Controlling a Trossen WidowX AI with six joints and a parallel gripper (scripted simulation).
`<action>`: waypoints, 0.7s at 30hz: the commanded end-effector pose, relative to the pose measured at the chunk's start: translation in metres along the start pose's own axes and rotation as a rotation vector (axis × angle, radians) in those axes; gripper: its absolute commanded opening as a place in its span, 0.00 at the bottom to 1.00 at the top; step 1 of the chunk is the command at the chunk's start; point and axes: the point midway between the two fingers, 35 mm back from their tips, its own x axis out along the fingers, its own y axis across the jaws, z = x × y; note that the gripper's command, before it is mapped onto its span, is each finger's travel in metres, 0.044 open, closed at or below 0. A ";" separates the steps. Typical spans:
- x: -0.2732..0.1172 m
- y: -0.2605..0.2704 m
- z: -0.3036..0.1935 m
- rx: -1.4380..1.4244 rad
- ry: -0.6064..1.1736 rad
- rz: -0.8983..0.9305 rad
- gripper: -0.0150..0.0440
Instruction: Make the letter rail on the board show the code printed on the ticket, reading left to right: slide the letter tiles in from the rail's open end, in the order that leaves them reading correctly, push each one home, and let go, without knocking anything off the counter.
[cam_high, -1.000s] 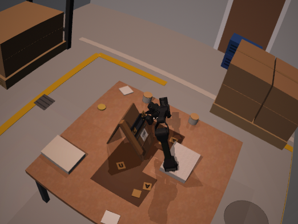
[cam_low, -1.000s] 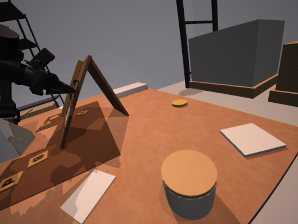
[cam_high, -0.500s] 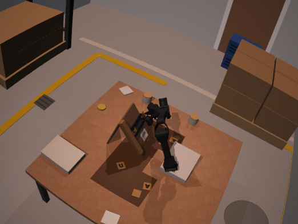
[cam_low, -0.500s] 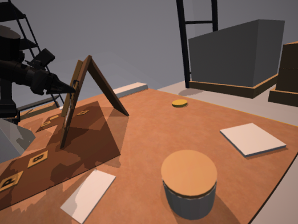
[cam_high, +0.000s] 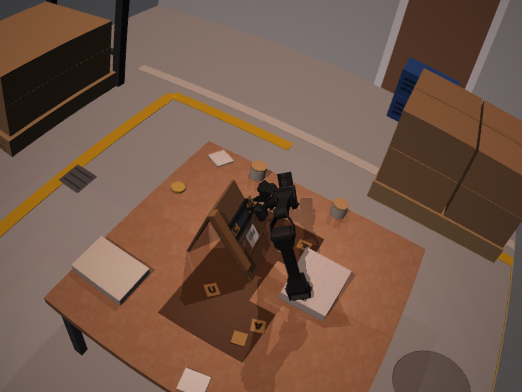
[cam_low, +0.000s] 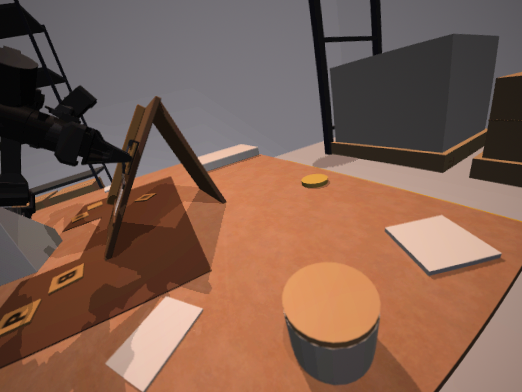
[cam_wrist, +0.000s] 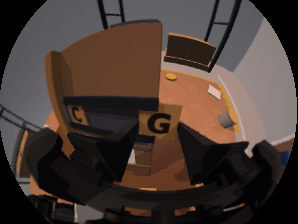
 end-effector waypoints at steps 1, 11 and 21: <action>0.000 0.003 0.001 0.000 0.000 -0.003 0.25; 0.000 0.008 0.000 0.001 0.000 -0.003 0.25; 0.000 0.013 0.000 0.001 0.000 -0.003 0.25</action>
